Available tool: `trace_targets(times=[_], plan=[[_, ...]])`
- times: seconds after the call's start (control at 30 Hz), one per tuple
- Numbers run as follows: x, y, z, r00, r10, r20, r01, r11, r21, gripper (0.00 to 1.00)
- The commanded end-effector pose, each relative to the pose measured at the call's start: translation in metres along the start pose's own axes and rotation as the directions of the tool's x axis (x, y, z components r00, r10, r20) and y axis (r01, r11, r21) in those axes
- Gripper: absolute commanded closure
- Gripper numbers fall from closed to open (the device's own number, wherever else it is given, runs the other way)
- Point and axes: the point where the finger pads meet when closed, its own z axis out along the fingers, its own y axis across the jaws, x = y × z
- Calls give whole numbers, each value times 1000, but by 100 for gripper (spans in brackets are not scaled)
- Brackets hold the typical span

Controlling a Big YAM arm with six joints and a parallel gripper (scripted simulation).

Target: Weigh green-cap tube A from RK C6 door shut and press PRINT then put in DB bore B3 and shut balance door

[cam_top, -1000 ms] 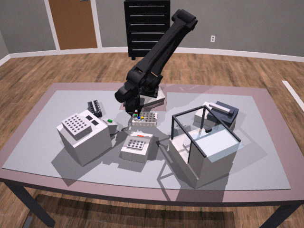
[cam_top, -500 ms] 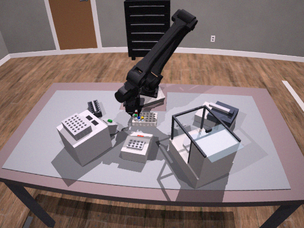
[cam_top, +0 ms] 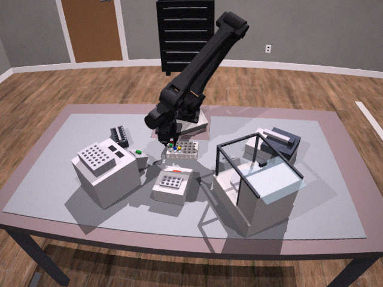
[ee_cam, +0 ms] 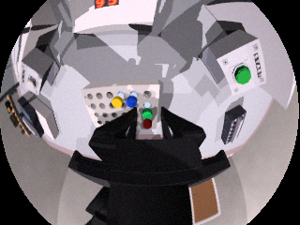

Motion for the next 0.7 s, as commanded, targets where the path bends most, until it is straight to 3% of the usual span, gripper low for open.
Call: trace_targets(times=[0.0,0.1,0.13,0.63,0.67], plan=[[-11,-3,-5,1000,-6,19,6,1000,12,64],[-11,-3,-5,1000,-6,19,6,1000,12,64],[-11,-3,-5,1000,-6,19,6,1000,12,91],[-2,3,1,1000,-2,7,2,1000,5,91],[-11,-1,-5,1000,-6,19,6,1000,12,91]])
